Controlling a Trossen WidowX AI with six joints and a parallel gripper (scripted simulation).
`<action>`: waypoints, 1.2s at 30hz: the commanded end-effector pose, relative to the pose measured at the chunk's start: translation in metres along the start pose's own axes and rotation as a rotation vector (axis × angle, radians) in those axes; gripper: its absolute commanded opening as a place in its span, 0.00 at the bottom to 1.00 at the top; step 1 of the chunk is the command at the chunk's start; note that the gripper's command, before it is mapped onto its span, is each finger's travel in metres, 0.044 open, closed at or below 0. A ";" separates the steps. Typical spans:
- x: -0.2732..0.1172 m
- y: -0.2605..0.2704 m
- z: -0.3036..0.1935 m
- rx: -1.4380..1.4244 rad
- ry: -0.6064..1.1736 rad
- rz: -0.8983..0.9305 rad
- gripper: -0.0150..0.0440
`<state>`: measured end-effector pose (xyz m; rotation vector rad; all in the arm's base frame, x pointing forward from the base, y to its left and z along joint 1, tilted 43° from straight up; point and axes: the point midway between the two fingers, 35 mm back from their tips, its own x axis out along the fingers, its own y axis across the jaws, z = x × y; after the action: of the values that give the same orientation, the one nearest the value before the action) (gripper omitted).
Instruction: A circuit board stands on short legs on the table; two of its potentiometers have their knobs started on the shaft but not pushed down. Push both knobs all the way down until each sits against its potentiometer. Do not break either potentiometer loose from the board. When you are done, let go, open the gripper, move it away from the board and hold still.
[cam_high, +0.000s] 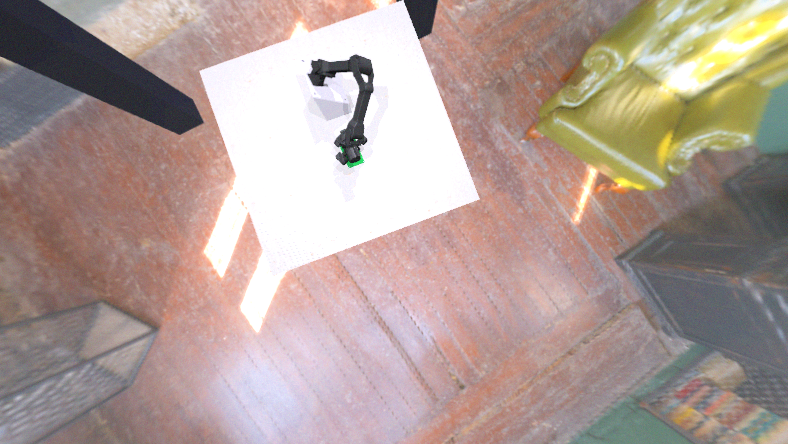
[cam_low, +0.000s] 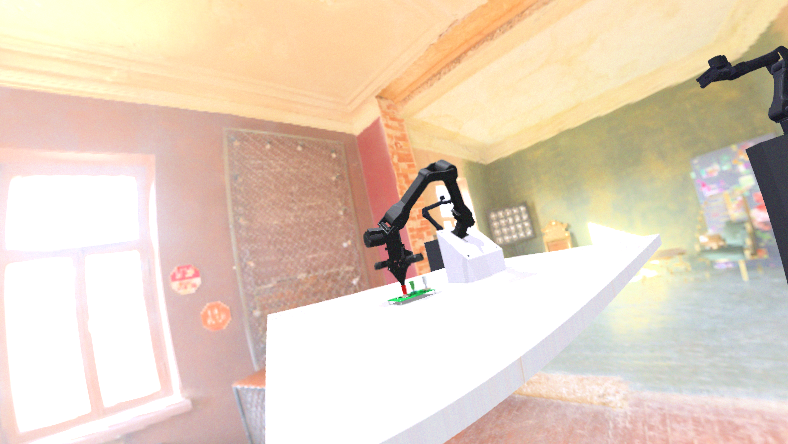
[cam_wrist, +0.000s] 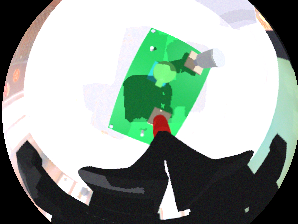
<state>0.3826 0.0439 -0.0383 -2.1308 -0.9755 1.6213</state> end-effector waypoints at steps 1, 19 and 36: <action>0.007 -0.001 0.000 -0.010 -0.003 -0.005 0.25; 0.008 -0.001 0.000 -0.010 -0.003 -0.005 0.25; -0.016 -0.001 -0.001 -0.010 -0.004 -0.004 0.25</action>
<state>0.3798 0.0383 -0.0332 -2.1189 -0.9887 1.6290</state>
